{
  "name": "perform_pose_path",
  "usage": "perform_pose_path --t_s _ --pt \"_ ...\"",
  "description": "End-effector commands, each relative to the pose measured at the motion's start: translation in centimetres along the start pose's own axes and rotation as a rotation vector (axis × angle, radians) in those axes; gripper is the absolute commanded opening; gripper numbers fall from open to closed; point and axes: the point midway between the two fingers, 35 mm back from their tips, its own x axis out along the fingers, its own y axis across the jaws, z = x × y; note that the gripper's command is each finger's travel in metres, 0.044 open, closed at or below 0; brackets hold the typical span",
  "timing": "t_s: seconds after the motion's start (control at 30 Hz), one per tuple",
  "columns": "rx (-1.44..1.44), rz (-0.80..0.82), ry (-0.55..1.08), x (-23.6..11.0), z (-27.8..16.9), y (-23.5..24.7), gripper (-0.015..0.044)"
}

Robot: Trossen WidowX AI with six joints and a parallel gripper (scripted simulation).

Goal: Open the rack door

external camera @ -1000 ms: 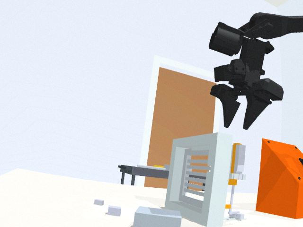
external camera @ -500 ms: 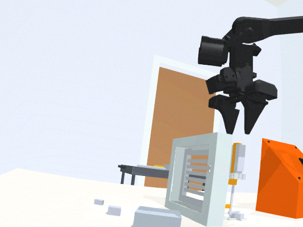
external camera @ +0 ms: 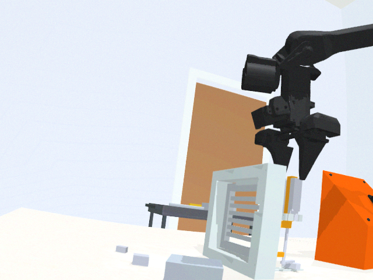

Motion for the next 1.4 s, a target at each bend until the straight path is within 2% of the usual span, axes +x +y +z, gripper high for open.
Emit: perform_pose_path --t_s 0.0,0.8,1.0,1.37 --pt "0.006 0.005 -0.001 0.6 0.0 0.0 0.0297" --pt "0.006 0.008 0.0 4.2 -0.2 0.1 0.0297" --pt "0.006 0.008 0.0 4.2 -0.2 0.1 0.014" --pt "0.006 0.008 0.0 4.2 -0.2 0.1 0.0067"
